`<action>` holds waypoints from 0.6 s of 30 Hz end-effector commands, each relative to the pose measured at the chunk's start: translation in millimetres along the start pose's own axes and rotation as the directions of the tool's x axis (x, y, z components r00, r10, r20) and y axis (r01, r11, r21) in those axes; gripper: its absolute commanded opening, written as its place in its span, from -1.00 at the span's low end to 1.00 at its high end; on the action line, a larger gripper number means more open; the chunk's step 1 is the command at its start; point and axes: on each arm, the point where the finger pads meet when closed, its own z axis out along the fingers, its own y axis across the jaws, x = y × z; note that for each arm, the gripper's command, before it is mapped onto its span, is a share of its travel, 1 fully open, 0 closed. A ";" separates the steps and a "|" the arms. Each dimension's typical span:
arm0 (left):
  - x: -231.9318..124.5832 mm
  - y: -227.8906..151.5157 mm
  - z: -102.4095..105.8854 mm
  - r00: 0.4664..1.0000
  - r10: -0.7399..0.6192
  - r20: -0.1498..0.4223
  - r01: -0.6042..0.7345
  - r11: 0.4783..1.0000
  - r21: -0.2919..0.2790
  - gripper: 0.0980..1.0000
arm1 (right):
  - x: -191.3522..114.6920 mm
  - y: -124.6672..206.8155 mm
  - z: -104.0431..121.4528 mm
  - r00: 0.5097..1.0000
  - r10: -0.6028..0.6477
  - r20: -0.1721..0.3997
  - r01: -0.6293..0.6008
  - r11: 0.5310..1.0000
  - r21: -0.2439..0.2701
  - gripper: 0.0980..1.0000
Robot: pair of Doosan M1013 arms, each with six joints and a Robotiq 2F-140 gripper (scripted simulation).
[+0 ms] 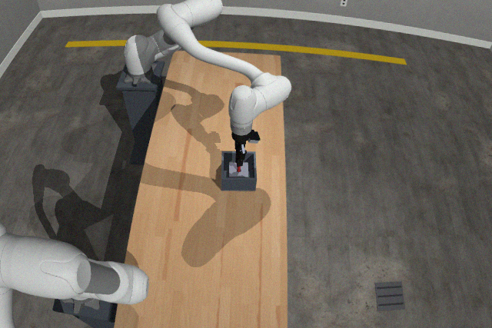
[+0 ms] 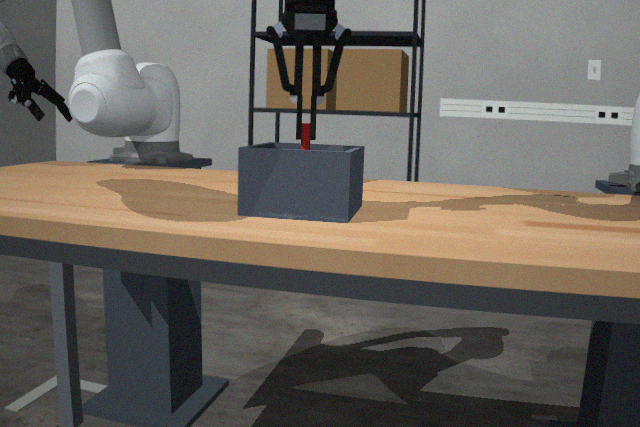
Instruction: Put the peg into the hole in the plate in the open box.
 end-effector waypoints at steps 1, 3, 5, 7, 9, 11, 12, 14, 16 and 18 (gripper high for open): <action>0.2 0.2 4.5 1.000 0.000 -0.001 0.000 1.000 -0.001 -1.00 | 0.0 -0.1 -0.5 1.000 0.000 -0.001 0.000 1.000 0.000 1.00; 0.2 0.2 6.9 1.000 0.000 -0.001 0.000 1.000 -0.001 -1.00 | 0.0 -0.1 -0.5 1.000 0.000 -0.001 0.000 1.000 0.000 1.00; 0.2 0.2 7.8 1.000 0.000 -0.001 0.000 1.000 -0.001 -1.00 | 0.0 -0.1 -0.5 1.000 0.000 -0.001 0.000 1.000 0.000 1.00; 0.2 0.2 8.3 1.000 0.000 -0.001 0.000 1.000 -0.001 -1.00 | 0.0 -0.1 -0.5 1.000 0.000 -0.001 0.000 1.000 0.000 1.00; 0.2 0.2 8.8 1.000 0.000 -0.001 0.000 1.000 -0.001 -1.00 | 0.0 -0.1 -0.5 1.000 0.000 -0.001 0.000 1.000 0.000 1.00; 0.2 0.2 8.8 1.000 0.000 -0.001 0.000 1.000 -0.001 -1.00 | 0.0 -0.1 -0.5 1.000 0.000 -0.001 0.000 1.000 0.000 1.00; 0.2 0.2 8.8 1.000 0.000 -0.001 0.000 1.000 -0.001 -1.00 | 0.0 -0.1 -0.5 1.000 0.000 -0.001 0.000 1.000 0.000 1.00; 0.2 0.2 8.8 1.000 0.000 -0.001 0.000 1.000 -0.001 -1.00 | 0.0 -0.1 -0.5 1.000 0.000 -0.001 0.000 1.000 0.000 1.00; 0.2 0.2 8.8 1.000 0.000 -0.001 0.000 1.000 -0.001 -1.00 | 0.0 -0.1 -0.5 1.000 0.000 -0.001 0.000 1.000 0.000 1.00; 0.2 0.2 8.8 1.000 0.000 -0.001 0.000 1.000 -0.001 -1.00 | 0.0 -0.1 -0.5 1.000 0.000 -0.001 0.000 1.000 0.000 1.00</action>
